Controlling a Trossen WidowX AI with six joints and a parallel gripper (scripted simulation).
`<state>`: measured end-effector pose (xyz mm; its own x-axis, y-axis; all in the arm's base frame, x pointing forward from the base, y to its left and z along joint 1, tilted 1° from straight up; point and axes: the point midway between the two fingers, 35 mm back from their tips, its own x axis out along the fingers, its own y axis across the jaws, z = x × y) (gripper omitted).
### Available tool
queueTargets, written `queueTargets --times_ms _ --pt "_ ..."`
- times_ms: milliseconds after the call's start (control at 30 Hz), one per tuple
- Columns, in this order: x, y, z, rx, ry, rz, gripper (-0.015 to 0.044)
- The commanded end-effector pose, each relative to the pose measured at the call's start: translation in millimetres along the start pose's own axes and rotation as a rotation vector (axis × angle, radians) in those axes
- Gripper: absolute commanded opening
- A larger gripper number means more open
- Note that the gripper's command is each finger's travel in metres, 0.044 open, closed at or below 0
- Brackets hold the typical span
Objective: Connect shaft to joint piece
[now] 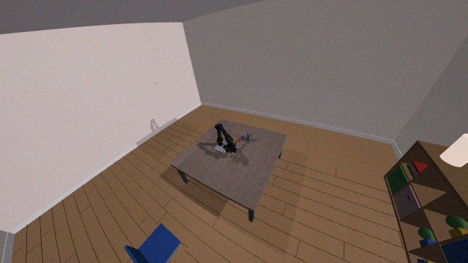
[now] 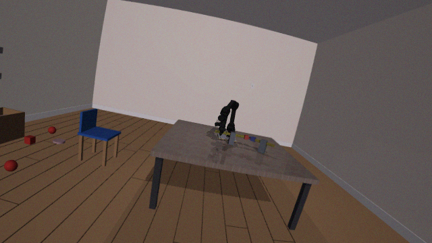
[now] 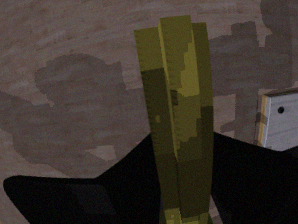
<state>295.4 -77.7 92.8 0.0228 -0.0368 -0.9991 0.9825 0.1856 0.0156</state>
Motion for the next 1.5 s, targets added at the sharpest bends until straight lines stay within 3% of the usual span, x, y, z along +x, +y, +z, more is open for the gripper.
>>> queueTargets --times_ms 0,1033,1133,1300,1467 --pt "0.9 -0.1 -13.3 -0.009 0.027 0.000 0.0000" --pt "-0.4 0.1 -32.4 -0.007 0.017 -0.002 0.0000" --pt "-0.4 0.1 -32.4 -0.007 0.017 -0.002 0.0067" --pt "-0.4 0.1 -32.4 -0.007 0.017 -0.002 0.0067" --pt "-0.4 0.1 -32.4 -0.007 0.017 -0.002 0.0198"
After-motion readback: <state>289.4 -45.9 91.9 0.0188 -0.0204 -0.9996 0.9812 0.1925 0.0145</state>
